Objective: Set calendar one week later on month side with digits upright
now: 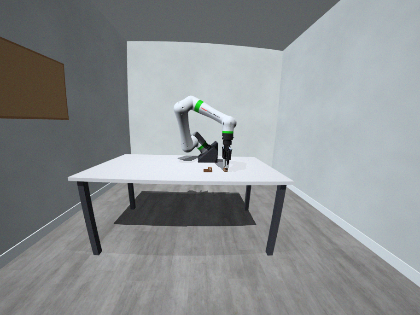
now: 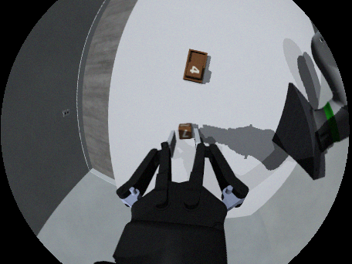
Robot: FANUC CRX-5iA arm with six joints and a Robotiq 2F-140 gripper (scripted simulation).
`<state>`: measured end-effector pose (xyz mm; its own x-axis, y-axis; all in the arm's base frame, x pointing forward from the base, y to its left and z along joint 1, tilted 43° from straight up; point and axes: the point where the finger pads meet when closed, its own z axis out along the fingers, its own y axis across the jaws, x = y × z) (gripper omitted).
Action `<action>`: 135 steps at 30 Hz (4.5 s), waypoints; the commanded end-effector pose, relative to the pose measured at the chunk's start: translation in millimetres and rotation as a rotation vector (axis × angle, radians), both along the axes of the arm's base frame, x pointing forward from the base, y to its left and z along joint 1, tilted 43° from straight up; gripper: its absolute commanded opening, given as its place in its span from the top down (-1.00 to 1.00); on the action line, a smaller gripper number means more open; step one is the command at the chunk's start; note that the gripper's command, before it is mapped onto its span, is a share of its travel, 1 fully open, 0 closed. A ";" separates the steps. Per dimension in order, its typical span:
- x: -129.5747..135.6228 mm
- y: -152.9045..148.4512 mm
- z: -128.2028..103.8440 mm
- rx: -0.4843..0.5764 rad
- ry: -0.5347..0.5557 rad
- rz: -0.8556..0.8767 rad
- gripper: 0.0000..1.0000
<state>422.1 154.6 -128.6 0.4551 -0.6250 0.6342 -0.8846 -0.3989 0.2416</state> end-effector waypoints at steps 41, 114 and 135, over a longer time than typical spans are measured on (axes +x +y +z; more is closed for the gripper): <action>-4.2 28.3 30.7 0.000 0.000 0.000 0.44; -12.0 33.6 10.9 -0.694 -0.314 0.190 0.44; -9.3 15.8 -8.6 -0.694 -0.314 0.190 0.44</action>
